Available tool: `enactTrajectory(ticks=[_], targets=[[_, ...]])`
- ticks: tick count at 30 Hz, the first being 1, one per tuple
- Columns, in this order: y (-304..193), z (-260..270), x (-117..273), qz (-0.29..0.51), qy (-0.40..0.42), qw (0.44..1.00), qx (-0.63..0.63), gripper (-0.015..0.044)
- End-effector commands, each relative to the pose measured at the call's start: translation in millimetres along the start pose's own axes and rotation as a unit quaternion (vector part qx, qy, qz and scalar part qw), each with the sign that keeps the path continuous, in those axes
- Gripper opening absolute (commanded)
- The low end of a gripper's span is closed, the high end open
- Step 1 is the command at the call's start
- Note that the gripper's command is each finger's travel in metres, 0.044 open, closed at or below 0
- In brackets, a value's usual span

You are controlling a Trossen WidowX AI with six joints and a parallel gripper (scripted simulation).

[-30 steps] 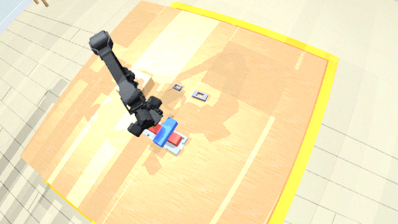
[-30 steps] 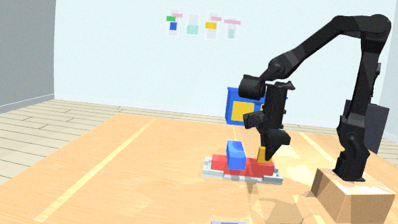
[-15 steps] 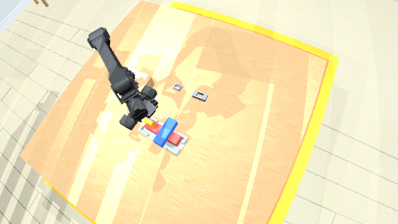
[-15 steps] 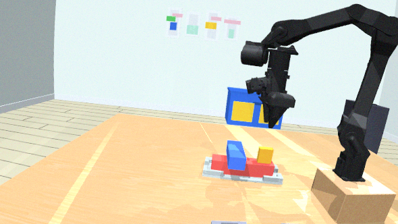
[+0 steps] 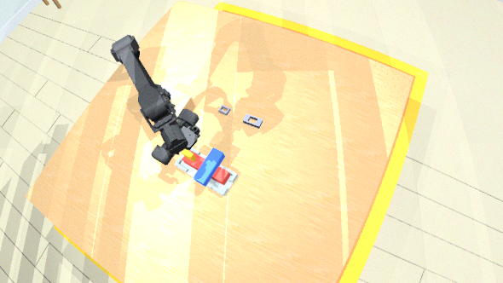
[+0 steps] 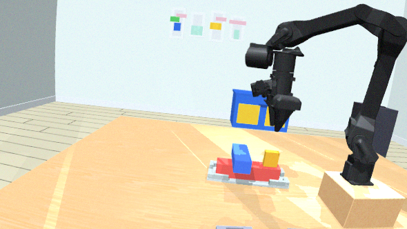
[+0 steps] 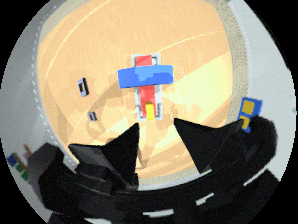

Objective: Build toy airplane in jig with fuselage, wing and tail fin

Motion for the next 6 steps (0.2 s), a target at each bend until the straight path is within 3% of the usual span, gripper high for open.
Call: enactTrajectory(ticks=[1,6], targets=[[0.4,-0.4,-0.5,0.002,0.002,1.0,-0.001,0.026],[0.4,-0.4,-0.5,0.002,0.002,1.0,-0.001,0.026]])
Point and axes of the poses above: the point midway between the two fingers, 35 mm back from their tips, its own x axis back along the fingers, its own z axis across the jaws, y = z × x, the point moved 7 cm from there along x, back along the fingers, and after that the axes turned 6 degrees about x, right-handed, at the moved point
